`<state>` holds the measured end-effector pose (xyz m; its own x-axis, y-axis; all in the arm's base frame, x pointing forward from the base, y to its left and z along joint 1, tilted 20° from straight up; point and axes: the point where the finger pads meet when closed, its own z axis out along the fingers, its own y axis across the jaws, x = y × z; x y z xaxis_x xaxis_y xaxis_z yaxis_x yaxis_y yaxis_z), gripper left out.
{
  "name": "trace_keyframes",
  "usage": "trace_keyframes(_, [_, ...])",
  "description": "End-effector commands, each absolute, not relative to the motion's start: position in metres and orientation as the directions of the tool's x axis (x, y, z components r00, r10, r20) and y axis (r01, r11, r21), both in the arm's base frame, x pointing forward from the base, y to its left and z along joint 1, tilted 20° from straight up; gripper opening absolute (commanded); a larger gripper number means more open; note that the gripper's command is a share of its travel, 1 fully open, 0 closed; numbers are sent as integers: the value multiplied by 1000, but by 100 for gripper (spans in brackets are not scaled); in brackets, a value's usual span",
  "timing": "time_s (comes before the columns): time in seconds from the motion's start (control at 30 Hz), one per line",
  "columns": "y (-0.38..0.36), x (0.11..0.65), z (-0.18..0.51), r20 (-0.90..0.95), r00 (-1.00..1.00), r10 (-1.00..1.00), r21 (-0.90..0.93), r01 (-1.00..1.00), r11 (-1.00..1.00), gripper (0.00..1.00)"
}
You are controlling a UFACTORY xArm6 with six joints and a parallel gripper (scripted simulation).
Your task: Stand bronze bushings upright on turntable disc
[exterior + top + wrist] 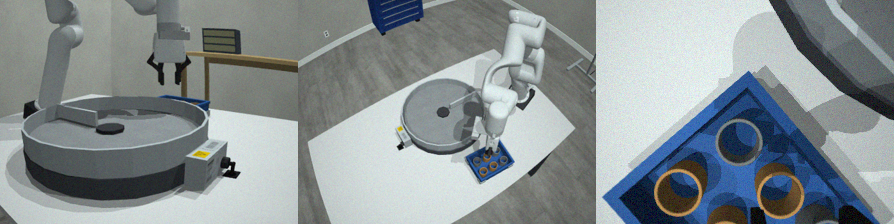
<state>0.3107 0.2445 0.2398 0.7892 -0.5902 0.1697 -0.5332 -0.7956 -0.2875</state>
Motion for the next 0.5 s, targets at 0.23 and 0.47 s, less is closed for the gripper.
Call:
trace_keyframes(0.23, [251,325,202,171,789,-591,-293,-532,-795,48])
trace_keyframes(0.47, [253,329,191,171,789,-591,-293,-532,-795,48])
